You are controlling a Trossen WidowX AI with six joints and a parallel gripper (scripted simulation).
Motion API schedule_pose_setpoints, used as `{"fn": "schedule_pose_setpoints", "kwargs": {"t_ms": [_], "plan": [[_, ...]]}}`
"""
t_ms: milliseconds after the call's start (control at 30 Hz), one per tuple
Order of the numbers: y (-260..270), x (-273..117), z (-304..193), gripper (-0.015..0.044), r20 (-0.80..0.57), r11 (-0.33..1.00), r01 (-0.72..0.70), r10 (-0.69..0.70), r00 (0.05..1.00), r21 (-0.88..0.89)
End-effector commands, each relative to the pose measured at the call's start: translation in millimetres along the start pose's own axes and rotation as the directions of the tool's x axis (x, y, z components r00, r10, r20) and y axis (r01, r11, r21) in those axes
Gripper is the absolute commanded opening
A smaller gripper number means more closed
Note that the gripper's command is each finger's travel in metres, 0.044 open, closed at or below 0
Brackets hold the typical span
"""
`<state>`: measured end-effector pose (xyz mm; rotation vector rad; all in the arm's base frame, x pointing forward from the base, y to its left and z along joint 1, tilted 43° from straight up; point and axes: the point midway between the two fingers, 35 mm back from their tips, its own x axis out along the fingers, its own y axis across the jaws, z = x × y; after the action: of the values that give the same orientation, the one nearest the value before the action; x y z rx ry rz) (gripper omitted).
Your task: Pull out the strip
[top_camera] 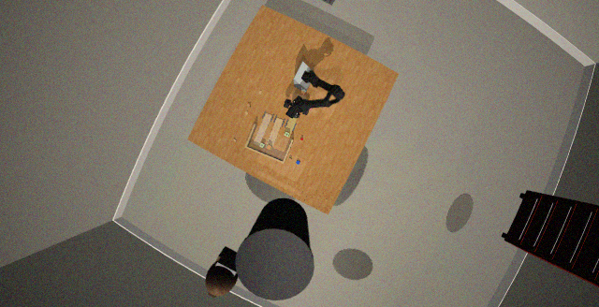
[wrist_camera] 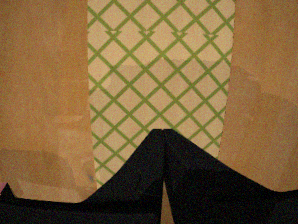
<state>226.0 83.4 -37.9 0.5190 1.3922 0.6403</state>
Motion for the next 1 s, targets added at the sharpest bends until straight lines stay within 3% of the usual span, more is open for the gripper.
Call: {"fn": "schedule_pose_setpoints", "kwargs": {"t_ms": [0,967], "plan": [[0,5,-18,0.0000,-0.040,1.000,-0.004,0.005,0.999,0.018],[1,5,-33,0.0000,-0.041,1.000,-0.004,0.005,0.999,0.019]]}}
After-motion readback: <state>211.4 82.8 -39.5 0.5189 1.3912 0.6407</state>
